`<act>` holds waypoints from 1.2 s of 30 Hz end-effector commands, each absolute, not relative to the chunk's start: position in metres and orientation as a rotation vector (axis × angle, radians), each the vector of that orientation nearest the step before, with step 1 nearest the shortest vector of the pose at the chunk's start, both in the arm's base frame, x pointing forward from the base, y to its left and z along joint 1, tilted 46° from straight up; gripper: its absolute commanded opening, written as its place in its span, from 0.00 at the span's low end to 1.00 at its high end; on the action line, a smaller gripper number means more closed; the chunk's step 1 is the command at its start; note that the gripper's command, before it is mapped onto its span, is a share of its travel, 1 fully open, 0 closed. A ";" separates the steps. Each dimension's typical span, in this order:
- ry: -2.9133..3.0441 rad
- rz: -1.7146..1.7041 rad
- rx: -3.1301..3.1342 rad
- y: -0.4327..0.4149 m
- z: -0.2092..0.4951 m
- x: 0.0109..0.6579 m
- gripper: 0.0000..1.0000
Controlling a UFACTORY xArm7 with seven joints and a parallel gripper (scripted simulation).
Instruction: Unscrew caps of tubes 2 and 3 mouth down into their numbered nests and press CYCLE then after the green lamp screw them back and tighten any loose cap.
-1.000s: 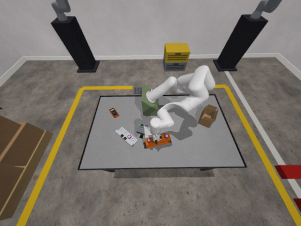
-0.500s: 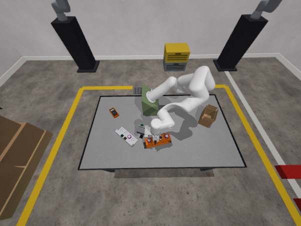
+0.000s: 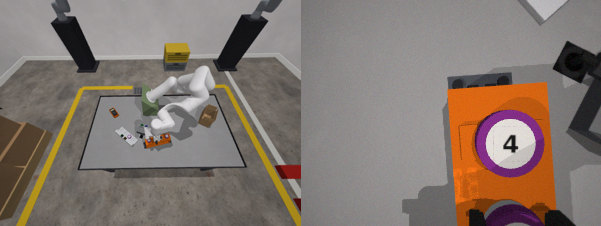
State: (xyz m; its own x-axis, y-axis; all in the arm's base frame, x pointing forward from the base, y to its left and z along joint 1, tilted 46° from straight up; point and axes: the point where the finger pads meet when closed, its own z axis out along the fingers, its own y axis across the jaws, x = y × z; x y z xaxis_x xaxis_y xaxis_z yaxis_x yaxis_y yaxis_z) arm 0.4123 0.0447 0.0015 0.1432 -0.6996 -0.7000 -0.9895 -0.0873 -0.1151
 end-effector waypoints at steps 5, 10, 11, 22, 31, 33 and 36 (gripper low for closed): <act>1.256 0.486 -2.050 0.042 0.002 0.414 0.00; 1.256 0.486 -2.050 0.042 0.002 0.414 0.00; 1.256 0.486 -2.050 0.042 0.002 0.414 0.00; 1.256 0.486 -2.050 0.042 0.002 0.414 0.46; 1.533 0.605 -1.894 0.040 0.004 0.414 0.46; 1.533 0.605 -1.894 0.039 0.005 0.414 0.46; 1.533 0.605 -1.894 0.038 0.006 0.414 0.46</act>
State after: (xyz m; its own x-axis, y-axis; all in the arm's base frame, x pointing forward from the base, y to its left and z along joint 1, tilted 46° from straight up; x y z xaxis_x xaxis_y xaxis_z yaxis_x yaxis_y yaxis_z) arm 0.4122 0.0415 0.0041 0.2305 -0.6859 -0.6902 -0.9726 -0.1410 -0.1847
